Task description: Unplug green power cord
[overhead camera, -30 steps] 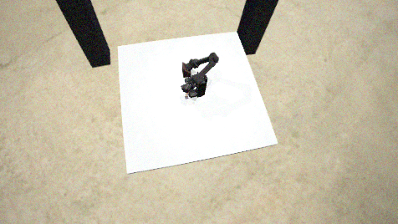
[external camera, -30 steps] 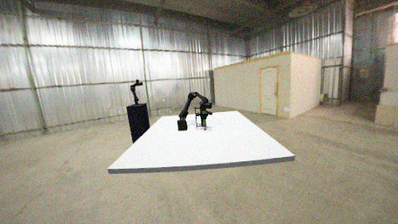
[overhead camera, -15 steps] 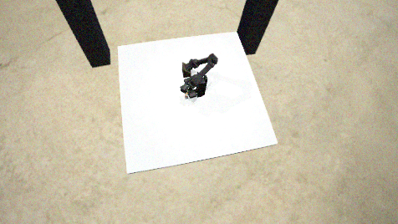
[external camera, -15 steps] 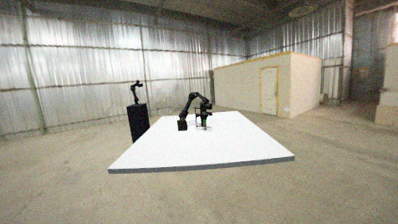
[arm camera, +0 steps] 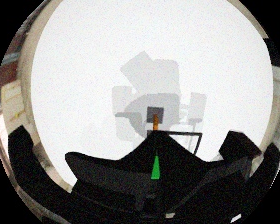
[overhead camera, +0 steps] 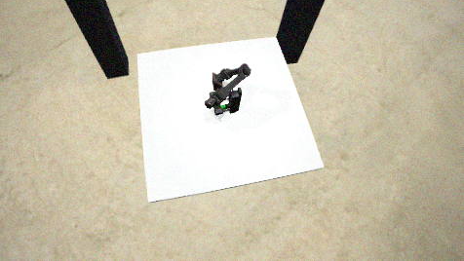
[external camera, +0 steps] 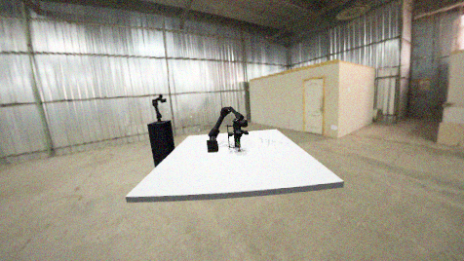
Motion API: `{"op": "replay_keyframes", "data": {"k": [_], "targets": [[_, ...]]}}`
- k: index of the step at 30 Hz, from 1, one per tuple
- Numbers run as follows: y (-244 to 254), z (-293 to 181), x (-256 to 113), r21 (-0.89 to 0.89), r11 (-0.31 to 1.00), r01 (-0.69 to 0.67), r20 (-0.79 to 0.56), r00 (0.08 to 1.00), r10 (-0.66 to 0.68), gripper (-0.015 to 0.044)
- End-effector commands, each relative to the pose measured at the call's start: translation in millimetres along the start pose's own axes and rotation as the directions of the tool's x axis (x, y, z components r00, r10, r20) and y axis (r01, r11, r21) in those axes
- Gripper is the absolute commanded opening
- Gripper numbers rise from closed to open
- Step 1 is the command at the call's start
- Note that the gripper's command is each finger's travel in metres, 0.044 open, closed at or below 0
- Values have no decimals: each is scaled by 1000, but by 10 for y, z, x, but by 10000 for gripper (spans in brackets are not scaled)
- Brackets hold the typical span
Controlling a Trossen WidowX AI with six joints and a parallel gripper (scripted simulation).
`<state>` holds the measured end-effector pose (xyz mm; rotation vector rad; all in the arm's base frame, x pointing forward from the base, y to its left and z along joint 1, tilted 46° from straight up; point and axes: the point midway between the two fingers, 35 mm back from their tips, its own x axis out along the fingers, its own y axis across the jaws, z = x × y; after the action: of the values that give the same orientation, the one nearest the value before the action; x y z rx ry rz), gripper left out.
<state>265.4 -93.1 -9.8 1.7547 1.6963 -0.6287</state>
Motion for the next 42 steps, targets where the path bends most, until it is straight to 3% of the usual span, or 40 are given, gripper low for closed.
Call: {"op": "replay_keyframes", "data": {"k": [1, 4, 5, 42], "targets": [[6, -27, 18, -6, 1000, 7, -1, 1000, -7, 79], [6, -27, 18, -6, 1000, 7, -1, 1000, -7, 157], [6, -27, 18, -6, 1000, 7, -1, 1000, -7, 160], [-2, -352, -53, -6, 1000, 3, -2, 1000, -3, 160]]}}
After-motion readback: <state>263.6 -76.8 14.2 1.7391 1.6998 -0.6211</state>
